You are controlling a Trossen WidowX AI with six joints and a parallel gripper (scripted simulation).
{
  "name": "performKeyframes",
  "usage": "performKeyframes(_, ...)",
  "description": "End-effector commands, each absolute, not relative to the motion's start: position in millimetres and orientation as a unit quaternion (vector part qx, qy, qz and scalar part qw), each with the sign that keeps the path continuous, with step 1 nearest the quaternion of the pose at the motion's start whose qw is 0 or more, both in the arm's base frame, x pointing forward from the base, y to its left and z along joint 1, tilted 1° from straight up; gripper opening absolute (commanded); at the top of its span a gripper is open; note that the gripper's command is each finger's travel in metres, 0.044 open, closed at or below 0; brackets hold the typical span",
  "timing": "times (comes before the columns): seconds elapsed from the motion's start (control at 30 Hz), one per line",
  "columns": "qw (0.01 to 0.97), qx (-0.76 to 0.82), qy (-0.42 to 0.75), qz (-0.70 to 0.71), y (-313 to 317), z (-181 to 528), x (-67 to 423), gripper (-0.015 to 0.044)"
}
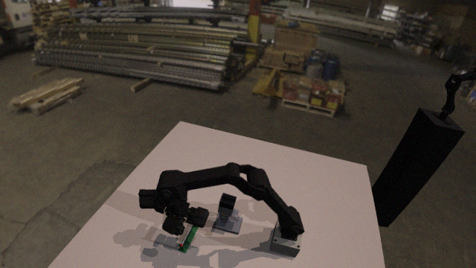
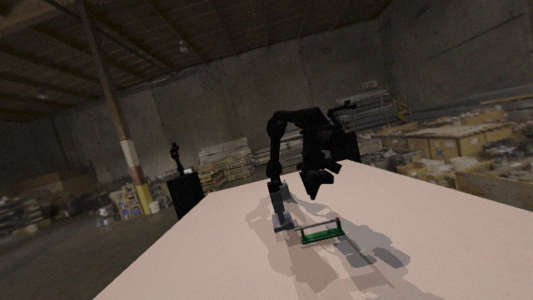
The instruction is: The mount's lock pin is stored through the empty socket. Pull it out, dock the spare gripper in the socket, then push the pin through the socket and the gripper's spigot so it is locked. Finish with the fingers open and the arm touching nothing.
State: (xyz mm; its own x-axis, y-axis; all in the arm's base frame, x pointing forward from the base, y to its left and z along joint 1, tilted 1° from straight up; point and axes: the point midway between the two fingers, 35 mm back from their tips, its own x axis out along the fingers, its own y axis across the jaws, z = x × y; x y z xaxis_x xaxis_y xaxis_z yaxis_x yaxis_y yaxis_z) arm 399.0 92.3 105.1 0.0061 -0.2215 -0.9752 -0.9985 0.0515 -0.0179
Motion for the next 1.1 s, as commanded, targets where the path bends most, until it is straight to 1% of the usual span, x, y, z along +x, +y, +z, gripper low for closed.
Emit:
performKeyframes(0.0,0.456,-0.543,0.566,0.42,93.0,92.5,401.3,0.018)
performKeyframes(0.33,0.456,-0.543,0.566,0.421,92.7,31.5,401.0,0.018)
performKeyframes(1.07,0.456,-0.543,0.566,0.421,93.7,0.0,402.1,0.018)
